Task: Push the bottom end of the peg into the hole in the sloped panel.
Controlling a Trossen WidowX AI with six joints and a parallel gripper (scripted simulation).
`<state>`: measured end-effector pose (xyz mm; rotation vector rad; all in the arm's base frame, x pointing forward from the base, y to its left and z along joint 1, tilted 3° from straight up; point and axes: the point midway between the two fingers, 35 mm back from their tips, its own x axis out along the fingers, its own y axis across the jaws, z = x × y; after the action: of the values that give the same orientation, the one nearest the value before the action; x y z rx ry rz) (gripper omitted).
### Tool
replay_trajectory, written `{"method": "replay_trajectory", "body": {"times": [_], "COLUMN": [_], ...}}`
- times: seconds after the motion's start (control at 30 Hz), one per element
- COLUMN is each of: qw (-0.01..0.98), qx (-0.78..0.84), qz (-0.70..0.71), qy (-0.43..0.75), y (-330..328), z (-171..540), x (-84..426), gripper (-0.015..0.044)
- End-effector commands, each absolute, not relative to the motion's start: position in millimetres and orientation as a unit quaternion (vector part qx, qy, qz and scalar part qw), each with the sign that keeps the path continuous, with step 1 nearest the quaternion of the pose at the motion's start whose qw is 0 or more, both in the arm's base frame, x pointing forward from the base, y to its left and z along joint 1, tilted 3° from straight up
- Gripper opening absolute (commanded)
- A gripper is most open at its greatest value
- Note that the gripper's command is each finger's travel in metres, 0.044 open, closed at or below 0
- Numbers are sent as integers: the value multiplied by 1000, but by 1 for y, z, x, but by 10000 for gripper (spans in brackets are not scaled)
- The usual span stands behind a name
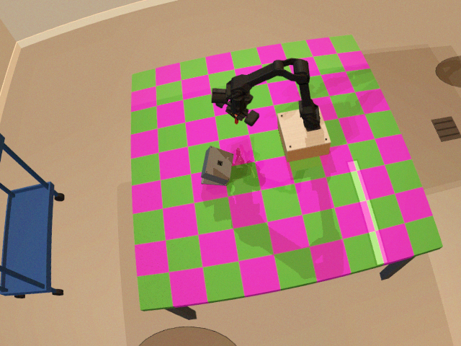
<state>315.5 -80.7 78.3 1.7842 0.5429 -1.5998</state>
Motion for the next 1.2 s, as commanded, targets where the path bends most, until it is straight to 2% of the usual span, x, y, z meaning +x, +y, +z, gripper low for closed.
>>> {"method": "replay_trajectory", "body": {"times": [0.0, 1.17], "qw": [346, 413], "qx": [686, 682], "qz": [-607, -564], "qy": [205, 214], "y": [-76, -29], "z": [82, 95], "x": [319, 336], "gripper": [0, 0]}}
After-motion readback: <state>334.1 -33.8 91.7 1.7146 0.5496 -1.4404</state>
